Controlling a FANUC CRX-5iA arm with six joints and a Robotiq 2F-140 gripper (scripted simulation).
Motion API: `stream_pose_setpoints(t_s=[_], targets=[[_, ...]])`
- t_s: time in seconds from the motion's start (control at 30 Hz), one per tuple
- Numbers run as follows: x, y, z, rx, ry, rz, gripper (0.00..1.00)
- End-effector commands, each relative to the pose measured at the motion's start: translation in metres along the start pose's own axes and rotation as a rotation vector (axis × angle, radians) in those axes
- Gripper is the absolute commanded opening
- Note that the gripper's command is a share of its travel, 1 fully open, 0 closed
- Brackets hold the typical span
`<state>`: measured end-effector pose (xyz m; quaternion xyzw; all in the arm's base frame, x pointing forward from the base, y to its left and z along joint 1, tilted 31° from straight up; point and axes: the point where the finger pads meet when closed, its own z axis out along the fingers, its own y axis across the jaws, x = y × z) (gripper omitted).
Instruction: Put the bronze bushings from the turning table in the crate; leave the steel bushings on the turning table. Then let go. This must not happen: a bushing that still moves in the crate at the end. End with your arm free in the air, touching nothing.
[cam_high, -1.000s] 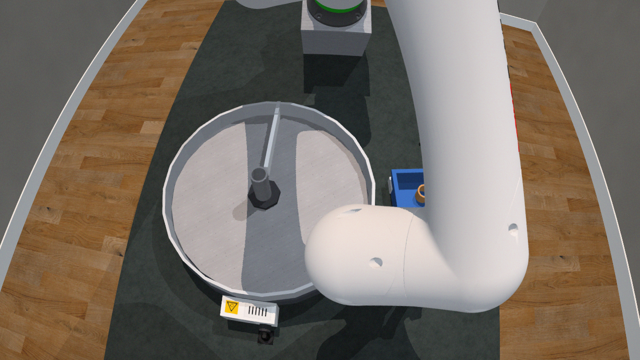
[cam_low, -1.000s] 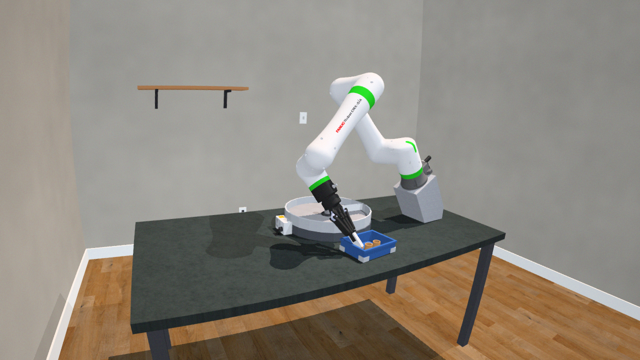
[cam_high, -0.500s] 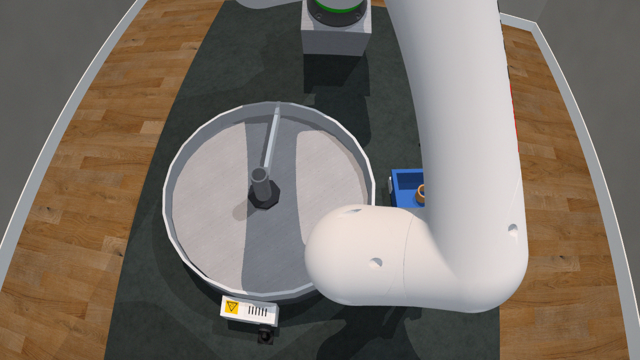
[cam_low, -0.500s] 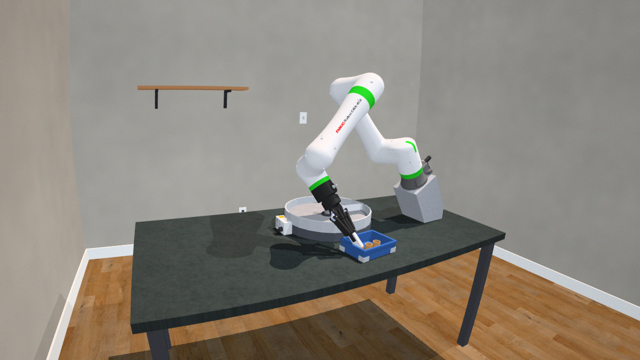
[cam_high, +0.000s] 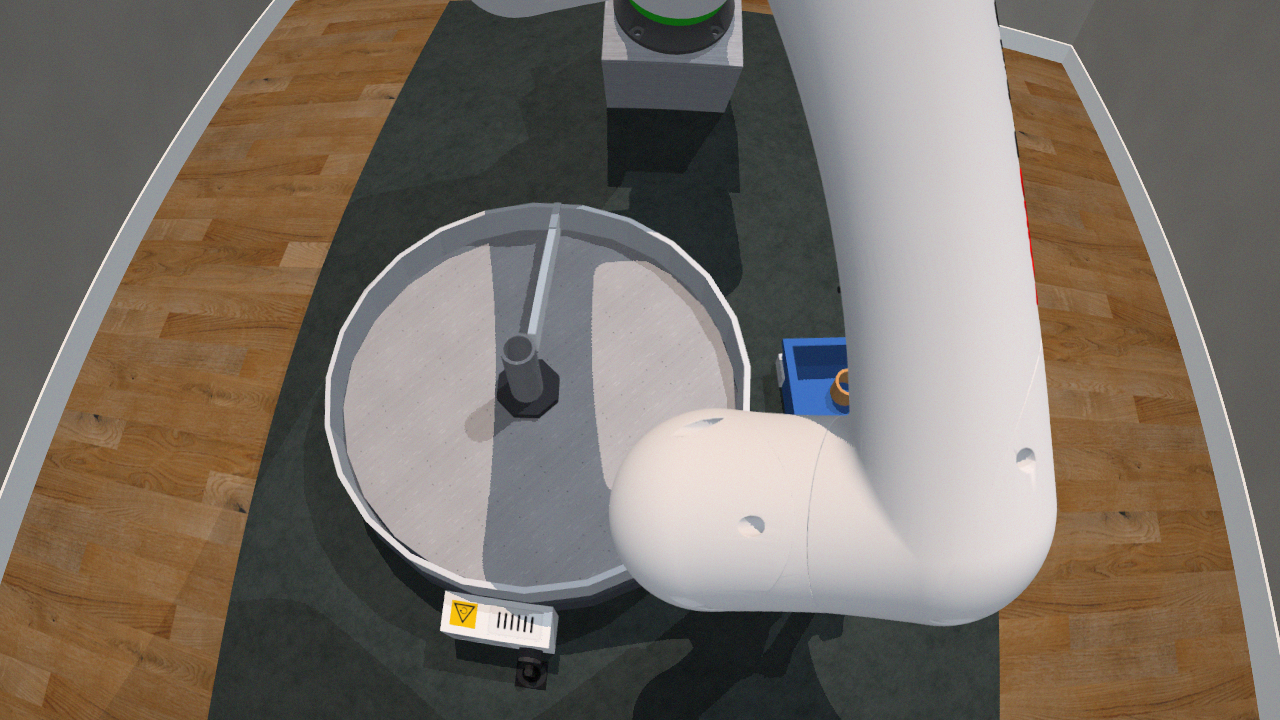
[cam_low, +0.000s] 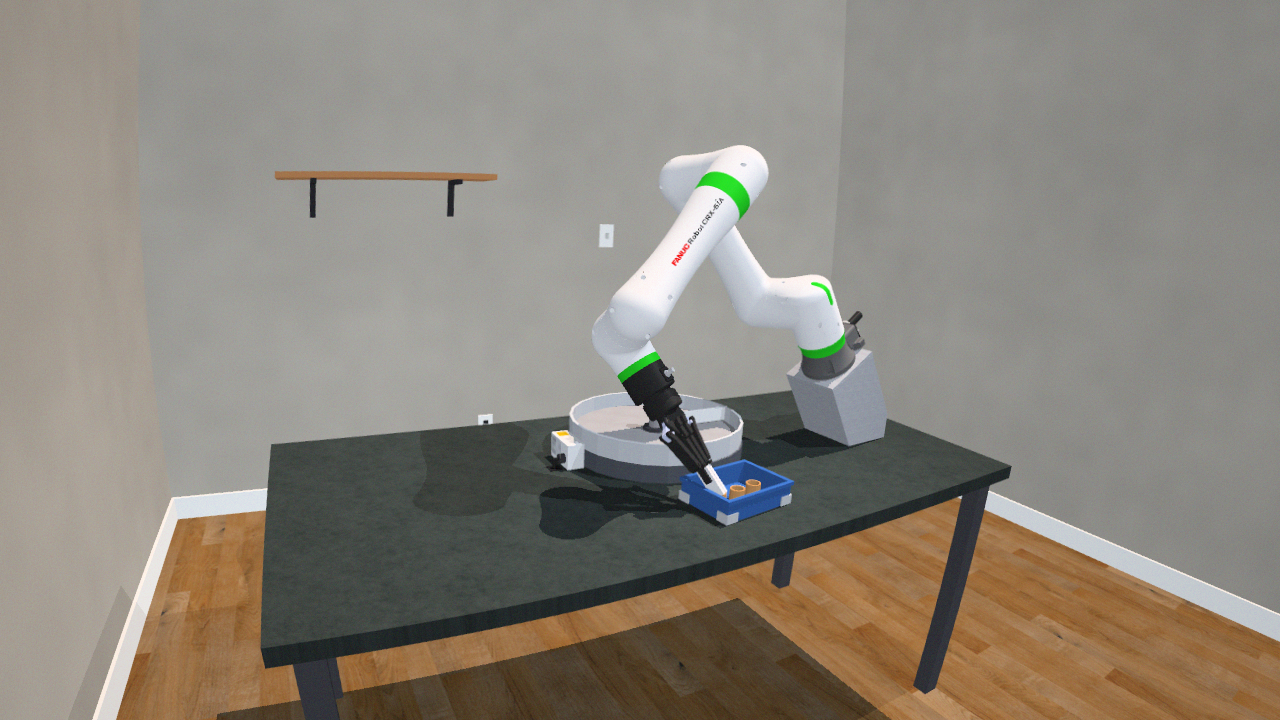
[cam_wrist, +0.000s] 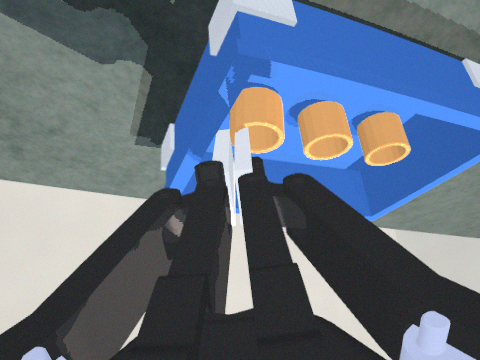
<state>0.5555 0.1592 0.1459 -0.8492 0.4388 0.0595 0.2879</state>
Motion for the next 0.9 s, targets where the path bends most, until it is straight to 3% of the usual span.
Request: stream_pose_setpoints(t_s=[0.0, 0.37, 0.4, 0.87], targets=[[0.0000, -0.0002, -0.0001, 0.000, 0.000, 0.000, 0.00], [0.0000, -0.0002, -0.0001, 0.000, 0.000, 0.000, 0.00], [0.0000, -0.0002, -0.0001, 0.000, 0.000, 0.000, 0.07], [0.0000, -0.0002, -0.0001, 0.000, 0.000, 0.000, 0.07]])
